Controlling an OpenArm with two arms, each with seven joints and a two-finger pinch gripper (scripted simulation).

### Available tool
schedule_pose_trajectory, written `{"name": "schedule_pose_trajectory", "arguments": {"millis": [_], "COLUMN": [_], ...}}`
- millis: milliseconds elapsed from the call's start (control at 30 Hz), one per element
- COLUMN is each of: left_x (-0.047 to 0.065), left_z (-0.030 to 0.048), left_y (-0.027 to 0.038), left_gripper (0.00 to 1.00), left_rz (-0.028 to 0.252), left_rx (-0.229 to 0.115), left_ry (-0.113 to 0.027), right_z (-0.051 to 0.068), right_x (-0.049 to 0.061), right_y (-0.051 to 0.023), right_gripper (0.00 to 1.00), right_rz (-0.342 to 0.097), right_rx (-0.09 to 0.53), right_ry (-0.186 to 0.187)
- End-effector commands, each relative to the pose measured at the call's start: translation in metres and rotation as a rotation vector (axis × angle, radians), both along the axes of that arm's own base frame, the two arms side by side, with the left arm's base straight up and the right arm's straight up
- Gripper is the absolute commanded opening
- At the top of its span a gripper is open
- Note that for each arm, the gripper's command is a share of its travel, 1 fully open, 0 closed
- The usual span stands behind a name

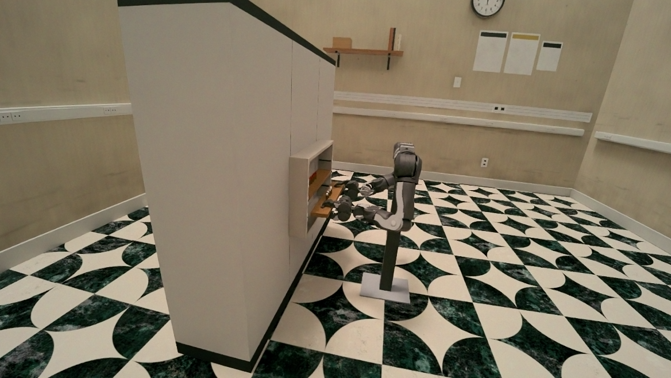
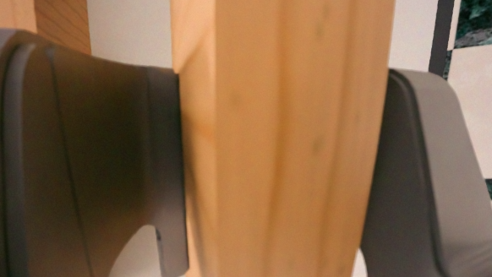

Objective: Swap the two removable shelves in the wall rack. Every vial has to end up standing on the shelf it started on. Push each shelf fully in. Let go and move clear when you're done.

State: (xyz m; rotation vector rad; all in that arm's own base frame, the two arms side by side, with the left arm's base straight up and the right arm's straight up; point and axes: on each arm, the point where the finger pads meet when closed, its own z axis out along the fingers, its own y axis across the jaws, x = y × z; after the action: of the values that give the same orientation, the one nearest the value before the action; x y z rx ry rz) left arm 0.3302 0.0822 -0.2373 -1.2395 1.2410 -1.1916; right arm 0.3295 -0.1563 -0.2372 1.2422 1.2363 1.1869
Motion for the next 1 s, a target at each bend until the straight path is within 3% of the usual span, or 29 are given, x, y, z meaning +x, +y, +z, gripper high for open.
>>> {"name": "schedule_pose_trajectory", "arguments": {"millis": [0,233,733,967], "left_x": [-0.001,-0.007,-0.007,-0.007], "left_z": [0.01,0.0103,0.0355,0.0425], "left_y": [0.0001,0.0001,0.0001,0.0001], "left_gripper": [0.0,0.0,0.0,0.0], "left_rz": [0.002,0.002,0.002,0.002], "left_rx": [0.001,0.001,0.001,0.001], "left_ry": [-0.042,-0.042,-0.042,-0.042], "right_z": [0.011,0.011,0.036,0.043], "right_x": [0.0,-0.006,-0.006,-0.006], "right_y": [0.0006,0.0006,0.0006,0.0006], "right_gripper": [0.0,0.0,0.0,0.0], "right_rz": [0.004,0.004,0.004,0.004], "right_rx": [-0.001,-0.001,-0.001,-0.001], "right_ry": [-0.042,-0.042,-0.042,-0.042]}}
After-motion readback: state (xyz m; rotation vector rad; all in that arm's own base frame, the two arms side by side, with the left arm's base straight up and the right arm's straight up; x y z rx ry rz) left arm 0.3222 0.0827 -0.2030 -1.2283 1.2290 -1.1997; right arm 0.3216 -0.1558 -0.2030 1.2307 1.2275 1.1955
